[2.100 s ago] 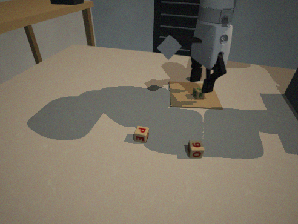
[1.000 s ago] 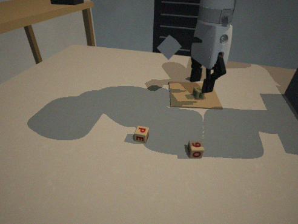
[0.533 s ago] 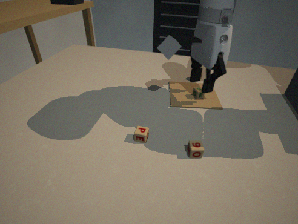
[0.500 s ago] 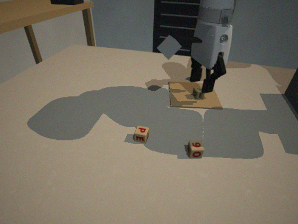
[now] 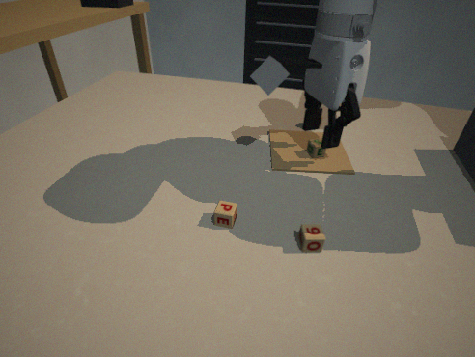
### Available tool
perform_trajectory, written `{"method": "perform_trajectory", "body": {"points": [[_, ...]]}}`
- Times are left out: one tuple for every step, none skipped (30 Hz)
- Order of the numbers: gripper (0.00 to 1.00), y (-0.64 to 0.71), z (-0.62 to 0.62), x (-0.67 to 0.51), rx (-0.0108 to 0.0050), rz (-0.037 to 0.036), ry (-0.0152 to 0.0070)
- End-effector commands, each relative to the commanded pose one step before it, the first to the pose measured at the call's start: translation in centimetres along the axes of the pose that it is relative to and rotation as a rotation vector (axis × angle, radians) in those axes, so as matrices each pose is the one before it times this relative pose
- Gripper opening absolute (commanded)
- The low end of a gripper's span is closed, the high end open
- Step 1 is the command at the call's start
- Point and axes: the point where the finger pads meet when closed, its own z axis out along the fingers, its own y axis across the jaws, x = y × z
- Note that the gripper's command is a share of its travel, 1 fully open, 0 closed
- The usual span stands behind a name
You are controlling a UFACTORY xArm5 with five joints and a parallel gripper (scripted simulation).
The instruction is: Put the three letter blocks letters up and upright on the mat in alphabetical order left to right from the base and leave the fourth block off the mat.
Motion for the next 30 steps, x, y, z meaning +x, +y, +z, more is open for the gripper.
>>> {"method": "perform_trajectory", "body": {"points": [[0.63, 0.069, -0.095, 0.111, -0.00171, 0.0, 0.00275], [0.63, 0.0, 0.0, 0.0, 0.0, 0.0, 0.0], [0.63, 0.0, 0.0, 0.0, 0.0, 0.0, 0.0], [0.63, 0.0, 0.0, 0.0, 0.0, 0.0, 0.0], [0.63, 0.0, 0.0, 0.0, 0.0, 0.0, 0.0], [0.63, 0.0, 0.0, 0.0, 0.0, 0.0, 0.0], [0.63, 0.0, 0.0, 0.0, 0.0, 0.0, 0.0], [0.63, 0.0, 0.0, 0.0, 0.0, 0.0, 0.0], [0.63, 0.0, 0.0, 0.0, 0.0, 0.0, 0.0], [0.63, 0.0, 0.0, 0.0, 0.0, 0.0, 0.0], [0.63, 0.0, 0.0, 0.0, 0.0, 0.0, 0.0], [0.63, 0.0, 0.0, 0.0, 0.0, 0.0, 0.0], [0.63, 0.0, 0.0, 0.0, 0.0, 0.0, 0.0], [0.63, 0.0, 0.0, 0.0, 0.0, 0.0, 0.0], [0.63, 0.0, 0.0, 0.0, 0.0, 0.0, 0.0], [0.63, 0.0, 0.0, 0.0, 0.0, 0.0, 0.0], [0.63, 0.0, 0.0, 0.0, 0.0, 0.0, 0.0], [0.63, 0.0, 0.001, 0.0, 0.0, 0.0, 0.0], [0.63, 0.0, 0.007, 0.0, 0.0, 0.0, 0.0], [0.63, 0.0, 0.018, 0.0, 0.0, 0.0, 0.0], [0.63, 0.0, 0.032, 0.0, 0.0, 0.0, 0.0], [0.63, 0.0, 0.049, -0.001, 0.0, 0.0, 0.0], [0.63, -0.001, 0.067, -0.001, 0.0, 0.0, 0.0], [0.63, -0.001, 0.087, -0.001, 0.0, 0.0, 0.0], [0.63, 0.0, 0.0, 0.0, 0.0, 0.0, 0.0], [0.63, 0.0, 0.0, 0.0, 0.0, 0.0, 0.0], [0.63, -0.001, 0.106, -0.002, 0.0, 0.0, 0.0], [0.63, -0.002, 0.124, -0.002, 0.0, 0.0, 0.0], [0.63, -0.002, 0.141, -0.003, 0.0, 0.0, 0.0], [0.63, -0.003, 0.156, -0.004, 0.0, 0.0, 0.0]]}}
